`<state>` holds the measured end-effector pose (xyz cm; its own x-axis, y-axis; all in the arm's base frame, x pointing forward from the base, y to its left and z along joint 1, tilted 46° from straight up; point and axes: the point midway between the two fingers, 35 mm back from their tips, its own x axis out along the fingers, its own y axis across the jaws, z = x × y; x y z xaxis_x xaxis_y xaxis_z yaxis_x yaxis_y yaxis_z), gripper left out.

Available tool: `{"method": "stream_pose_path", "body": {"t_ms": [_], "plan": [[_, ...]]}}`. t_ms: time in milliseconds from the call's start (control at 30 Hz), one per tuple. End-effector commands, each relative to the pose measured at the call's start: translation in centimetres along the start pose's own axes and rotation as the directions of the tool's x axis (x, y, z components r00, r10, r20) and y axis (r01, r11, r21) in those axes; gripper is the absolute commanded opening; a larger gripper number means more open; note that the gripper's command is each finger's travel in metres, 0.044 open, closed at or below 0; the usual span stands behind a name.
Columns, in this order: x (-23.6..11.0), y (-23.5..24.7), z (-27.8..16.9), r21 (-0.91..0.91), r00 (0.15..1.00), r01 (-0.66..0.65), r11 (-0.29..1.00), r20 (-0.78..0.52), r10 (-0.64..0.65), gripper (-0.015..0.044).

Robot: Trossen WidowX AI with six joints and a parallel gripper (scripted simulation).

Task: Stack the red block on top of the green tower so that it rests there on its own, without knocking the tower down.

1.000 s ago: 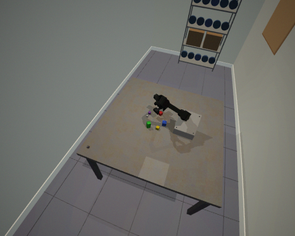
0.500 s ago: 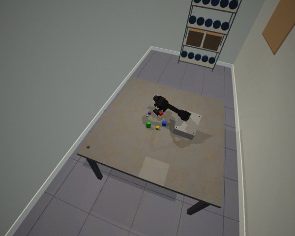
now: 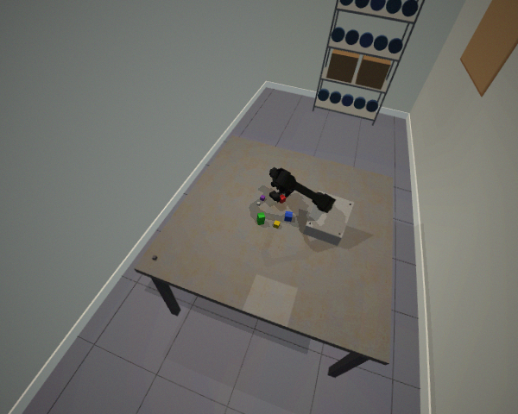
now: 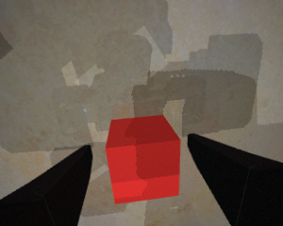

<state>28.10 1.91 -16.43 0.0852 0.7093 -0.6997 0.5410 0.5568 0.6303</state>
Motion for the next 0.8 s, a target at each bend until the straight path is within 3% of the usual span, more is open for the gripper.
{"method": "stream_pose_path", "body": {"t_ms": [0, 100, 367, 533, 767], "plan": [[0.0, 0.0, 0.0, 0.004, 1.000, -0.003, 1.000, -0.001, 0.003, 0.0256], [0.0, 0.0, 0.0, 0.004, 1.000, -0.003, 1.000, -0.001, 0.003, 0.0177], [0.0, 0.0, 0.0, 0.004, 1.000, -0.003, 1.000, -0.001, 0.003, 0.0124], [-1.3, 0.0, 0.0, 0.004, 1.000, -0.002, 1.000, 0.000, 0.002, 0.0000], [-4.8, 0.0, 0.1, 0.003, 1.000, 0.000, 1.000, 0.001, 0.000, 0.0000]]}}
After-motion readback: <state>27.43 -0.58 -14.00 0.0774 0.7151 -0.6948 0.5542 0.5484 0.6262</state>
